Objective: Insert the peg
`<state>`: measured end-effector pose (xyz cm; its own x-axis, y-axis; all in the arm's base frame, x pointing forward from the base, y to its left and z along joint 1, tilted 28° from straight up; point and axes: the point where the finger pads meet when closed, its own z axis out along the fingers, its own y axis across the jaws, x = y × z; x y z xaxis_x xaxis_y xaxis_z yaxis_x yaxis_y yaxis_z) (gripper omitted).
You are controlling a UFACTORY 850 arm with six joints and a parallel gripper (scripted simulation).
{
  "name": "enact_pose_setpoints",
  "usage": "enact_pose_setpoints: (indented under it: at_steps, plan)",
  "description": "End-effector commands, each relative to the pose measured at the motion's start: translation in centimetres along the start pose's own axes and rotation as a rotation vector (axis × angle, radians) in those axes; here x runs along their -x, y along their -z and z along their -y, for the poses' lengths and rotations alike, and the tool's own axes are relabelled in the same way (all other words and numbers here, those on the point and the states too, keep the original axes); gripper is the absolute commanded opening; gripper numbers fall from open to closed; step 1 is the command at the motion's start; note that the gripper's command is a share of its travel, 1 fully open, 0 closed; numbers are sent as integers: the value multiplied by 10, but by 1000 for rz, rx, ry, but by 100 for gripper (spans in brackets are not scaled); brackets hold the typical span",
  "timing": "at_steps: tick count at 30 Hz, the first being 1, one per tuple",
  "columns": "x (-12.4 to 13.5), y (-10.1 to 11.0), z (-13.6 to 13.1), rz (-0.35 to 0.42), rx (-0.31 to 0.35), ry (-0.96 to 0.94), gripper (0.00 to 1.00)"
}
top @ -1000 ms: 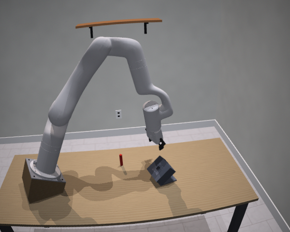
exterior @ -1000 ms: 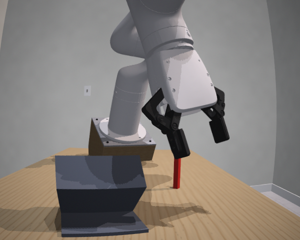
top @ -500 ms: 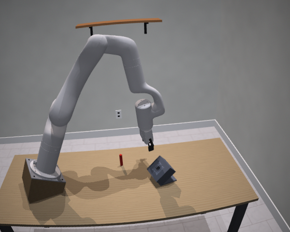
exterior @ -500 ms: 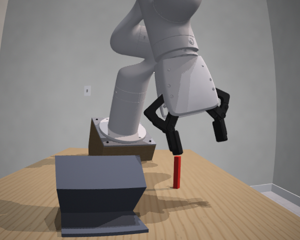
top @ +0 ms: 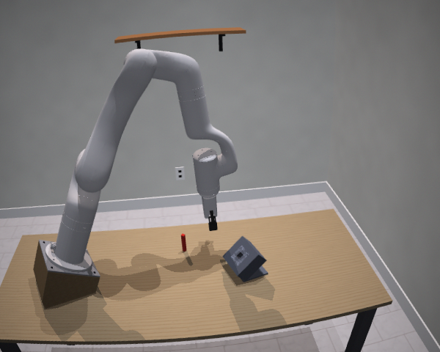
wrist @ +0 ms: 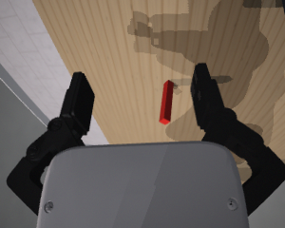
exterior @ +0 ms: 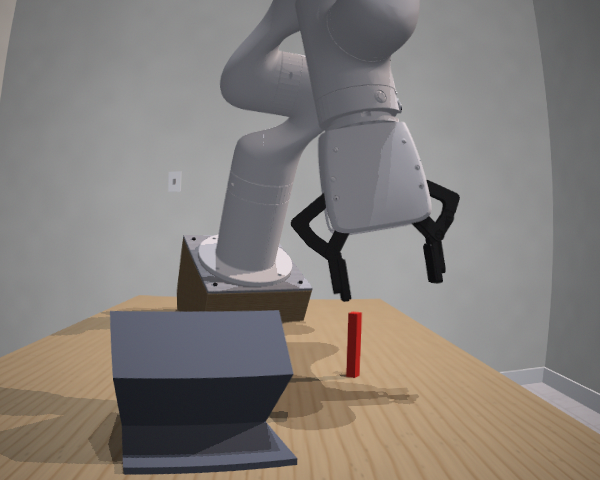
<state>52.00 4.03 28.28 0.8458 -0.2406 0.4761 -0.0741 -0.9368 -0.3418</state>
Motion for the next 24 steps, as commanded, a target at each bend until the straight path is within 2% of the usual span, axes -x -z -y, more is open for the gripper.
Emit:
enact_pose_setpoints:
  at_steps: [1,24]
  plan:
    - [15,1,0,8,22,-80,100]
    - [94,9,-10,15,146,-487,100]
